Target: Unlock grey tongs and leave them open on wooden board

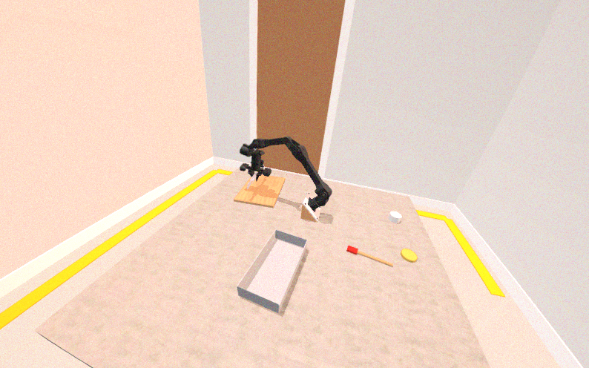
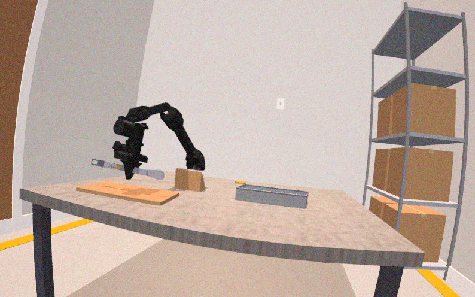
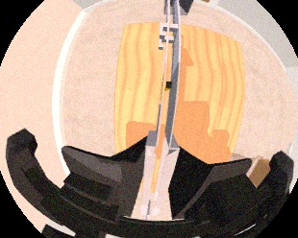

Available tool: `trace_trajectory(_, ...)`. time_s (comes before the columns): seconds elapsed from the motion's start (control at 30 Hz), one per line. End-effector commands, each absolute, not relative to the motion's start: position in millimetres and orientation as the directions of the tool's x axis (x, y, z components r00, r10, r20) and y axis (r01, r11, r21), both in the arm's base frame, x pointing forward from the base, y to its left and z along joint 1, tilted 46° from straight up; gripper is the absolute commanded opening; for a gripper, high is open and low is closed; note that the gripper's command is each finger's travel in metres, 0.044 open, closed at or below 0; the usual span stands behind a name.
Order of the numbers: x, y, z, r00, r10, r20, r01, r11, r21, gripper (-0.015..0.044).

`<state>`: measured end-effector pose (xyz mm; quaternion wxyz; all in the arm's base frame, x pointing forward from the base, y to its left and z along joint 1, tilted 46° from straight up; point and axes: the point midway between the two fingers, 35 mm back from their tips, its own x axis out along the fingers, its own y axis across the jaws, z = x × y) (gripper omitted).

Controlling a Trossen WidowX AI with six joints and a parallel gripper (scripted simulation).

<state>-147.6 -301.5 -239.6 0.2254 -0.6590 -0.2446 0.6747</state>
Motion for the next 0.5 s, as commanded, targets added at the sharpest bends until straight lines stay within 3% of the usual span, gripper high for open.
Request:
trace_trajectory(0.0, -147.7, -299.3, -243.7, -0.031, 0.62, -0.784, 0.021, -0.784, -0.621, -0.015)
trace_trajectory(0.47, -146.8, -288.4, -254.8, -0.032, 0.616, -0.787, 0.021, -0.787, -0.617, -0.015)
